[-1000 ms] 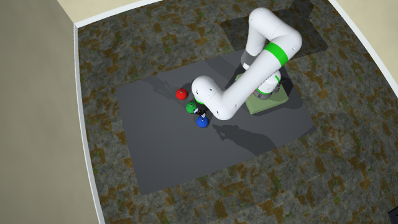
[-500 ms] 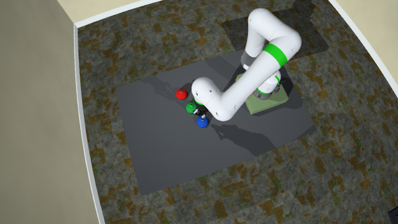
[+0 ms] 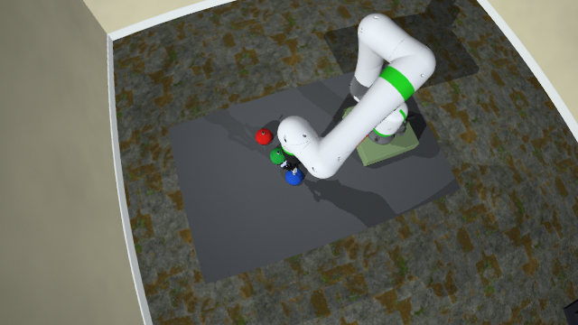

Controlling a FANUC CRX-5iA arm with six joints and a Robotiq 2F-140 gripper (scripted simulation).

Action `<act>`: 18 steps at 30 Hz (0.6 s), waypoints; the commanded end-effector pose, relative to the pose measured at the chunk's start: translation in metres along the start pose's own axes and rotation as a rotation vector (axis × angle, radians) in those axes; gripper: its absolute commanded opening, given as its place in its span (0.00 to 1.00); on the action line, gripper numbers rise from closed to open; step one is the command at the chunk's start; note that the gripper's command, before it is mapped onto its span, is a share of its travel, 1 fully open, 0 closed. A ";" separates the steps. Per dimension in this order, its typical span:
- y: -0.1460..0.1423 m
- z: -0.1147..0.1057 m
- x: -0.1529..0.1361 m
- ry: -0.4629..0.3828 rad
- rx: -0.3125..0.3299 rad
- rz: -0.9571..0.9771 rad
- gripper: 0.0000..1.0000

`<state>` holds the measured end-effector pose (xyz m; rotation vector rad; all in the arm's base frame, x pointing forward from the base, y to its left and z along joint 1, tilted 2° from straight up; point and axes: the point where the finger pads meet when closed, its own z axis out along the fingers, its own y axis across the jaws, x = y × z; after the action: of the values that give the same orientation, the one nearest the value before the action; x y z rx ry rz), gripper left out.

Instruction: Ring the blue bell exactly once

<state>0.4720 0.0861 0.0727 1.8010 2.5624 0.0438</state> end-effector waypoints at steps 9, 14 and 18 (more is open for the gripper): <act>0.002 0.015 0.000 0.000 0.000 0.000 0.00; 0.003 0.021 0.000 0.000 0.000 0.000 0.00; 0.004 0.024 0.000 0.000 0.000 0.000 0.00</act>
<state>0.4757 0.0877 0.0496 1.8010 2.5624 0.0438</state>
